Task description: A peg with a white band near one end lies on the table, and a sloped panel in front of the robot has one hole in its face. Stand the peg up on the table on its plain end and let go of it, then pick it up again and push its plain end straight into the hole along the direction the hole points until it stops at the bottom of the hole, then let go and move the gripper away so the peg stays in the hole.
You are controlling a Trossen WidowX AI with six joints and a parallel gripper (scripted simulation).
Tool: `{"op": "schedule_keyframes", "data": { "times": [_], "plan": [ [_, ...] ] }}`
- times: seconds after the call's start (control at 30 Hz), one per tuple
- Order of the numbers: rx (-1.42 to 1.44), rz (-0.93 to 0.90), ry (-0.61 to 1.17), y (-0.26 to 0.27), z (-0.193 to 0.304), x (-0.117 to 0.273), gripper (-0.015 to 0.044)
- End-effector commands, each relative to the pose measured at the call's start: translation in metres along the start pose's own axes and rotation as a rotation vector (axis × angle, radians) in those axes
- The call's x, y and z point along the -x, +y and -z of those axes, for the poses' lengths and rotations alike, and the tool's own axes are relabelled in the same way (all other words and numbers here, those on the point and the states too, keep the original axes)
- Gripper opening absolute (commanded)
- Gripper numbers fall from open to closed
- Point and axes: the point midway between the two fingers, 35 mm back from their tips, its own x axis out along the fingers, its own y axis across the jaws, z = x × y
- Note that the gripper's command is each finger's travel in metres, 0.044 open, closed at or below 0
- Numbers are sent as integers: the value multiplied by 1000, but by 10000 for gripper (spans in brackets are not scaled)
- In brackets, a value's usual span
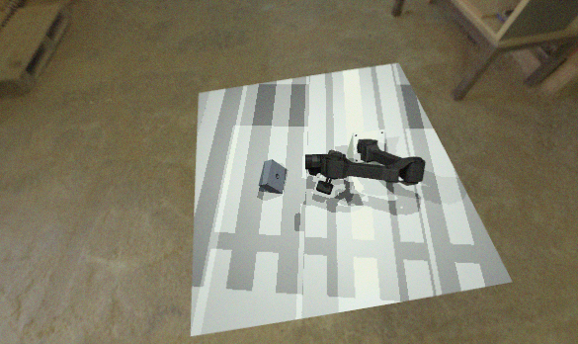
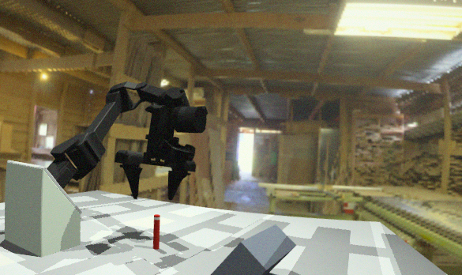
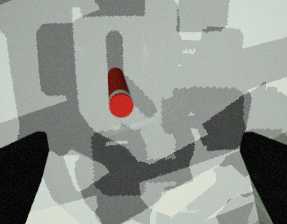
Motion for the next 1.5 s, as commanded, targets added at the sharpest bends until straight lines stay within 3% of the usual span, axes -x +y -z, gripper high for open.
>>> {"op": "schedule_keyframes", "data": {
  "times": [0.0,0.33,1.47],
  "plan": [
    [1,-81,24,6,-5,4,440],
    [1,-81,24,6,-5,4,440],
    [-7,-78,22,11,-6,-54,440]
  ]
}}
